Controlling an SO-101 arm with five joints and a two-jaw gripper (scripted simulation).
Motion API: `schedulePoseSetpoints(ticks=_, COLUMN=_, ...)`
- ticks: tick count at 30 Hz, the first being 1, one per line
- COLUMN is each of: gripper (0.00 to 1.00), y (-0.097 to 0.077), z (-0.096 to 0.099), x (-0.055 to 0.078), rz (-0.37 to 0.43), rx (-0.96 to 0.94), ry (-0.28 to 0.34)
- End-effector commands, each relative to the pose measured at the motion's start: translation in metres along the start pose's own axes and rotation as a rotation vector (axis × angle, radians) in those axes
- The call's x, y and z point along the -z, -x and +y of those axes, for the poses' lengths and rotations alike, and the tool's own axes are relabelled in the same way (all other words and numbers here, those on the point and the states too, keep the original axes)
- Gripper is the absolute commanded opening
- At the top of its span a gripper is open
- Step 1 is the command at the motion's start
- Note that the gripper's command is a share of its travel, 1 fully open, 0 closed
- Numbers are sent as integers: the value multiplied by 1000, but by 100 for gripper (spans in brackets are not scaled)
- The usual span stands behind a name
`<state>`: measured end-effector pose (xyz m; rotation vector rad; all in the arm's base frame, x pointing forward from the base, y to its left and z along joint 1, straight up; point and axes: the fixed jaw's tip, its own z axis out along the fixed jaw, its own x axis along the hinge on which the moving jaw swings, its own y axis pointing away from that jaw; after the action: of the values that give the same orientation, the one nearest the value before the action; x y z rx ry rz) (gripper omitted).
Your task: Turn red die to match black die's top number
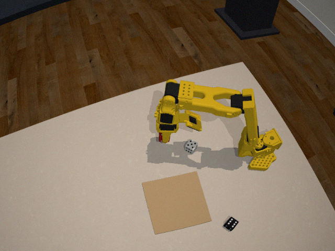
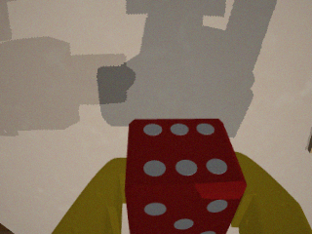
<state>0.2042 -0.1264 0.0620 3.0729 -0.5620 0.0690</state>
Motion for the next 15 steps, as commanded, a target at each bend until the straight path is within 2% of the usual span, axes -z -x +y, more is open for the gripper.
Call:
schedulePoseSetpoints(ticks=1, gripper=0, y=-7, z=-7, x=16, rz=106, rx=-101, ry=5)
schedulePoseSetpoints(ticks=15, gripper=0, y=-1, z=-30, x=16, rz=173, rx=-451, ry=-41)
